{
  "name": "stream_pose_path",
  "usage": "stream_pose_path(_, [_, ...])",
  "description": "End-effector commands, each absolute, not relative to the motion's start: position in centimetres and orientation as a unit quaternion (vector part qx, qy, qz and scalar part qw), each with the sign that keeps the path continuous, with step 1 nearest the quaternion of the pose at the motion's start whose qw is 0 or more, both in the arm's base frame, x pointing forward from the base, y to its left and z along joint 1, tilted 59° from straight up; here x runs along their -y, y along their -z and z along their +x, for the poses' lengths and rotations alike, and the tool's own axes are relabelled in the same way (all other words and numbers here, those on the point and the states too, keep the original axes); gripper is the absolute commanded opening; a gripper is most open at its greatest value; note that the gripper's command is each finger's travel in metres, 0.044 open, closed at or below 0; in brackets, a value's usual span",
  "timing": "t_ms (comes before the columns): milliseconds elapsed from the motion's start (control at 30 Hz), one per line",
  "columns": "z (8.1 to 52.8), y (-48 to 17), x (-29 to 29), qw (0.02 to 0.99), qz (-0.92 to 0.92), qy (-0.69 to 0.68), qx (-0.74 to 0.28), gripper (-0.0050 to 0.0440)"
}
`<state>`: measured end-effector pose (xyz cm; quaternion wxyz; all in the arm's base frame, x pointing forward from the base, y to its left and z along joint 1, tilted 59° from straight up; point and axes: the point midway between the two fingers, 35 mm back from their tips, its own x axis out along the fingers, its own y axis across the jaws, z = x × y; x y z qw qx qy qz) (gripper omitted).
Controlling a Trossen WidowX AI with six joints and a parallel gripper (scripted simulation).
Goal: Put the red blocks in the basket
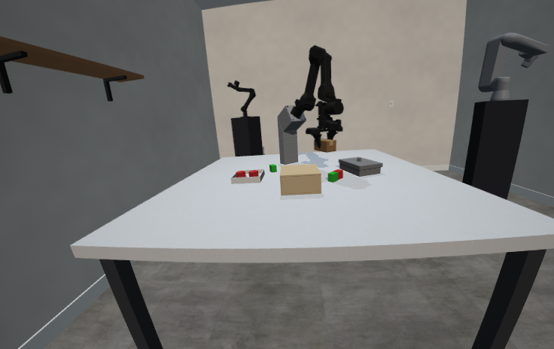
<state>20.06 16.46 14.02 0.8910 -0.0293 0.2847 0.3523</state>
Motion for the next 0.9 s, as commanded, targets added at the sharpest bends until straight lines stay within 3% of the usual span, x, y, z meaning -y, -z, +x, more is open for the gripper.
stream_pose_path(0, [20.4, -13.8, -16.8, 0.893, -0.055, -0.359, -0.267, 0.0])
stream_pose_path(367, [24.7, -10.1, -21.2, 0.893, -0.055, -0.359, -0.267, 0.0])
stream_pose_path(867, [26.2, -8.8, -22.7, 0.893, -0.055, -0.359, -0.267, 0.0])
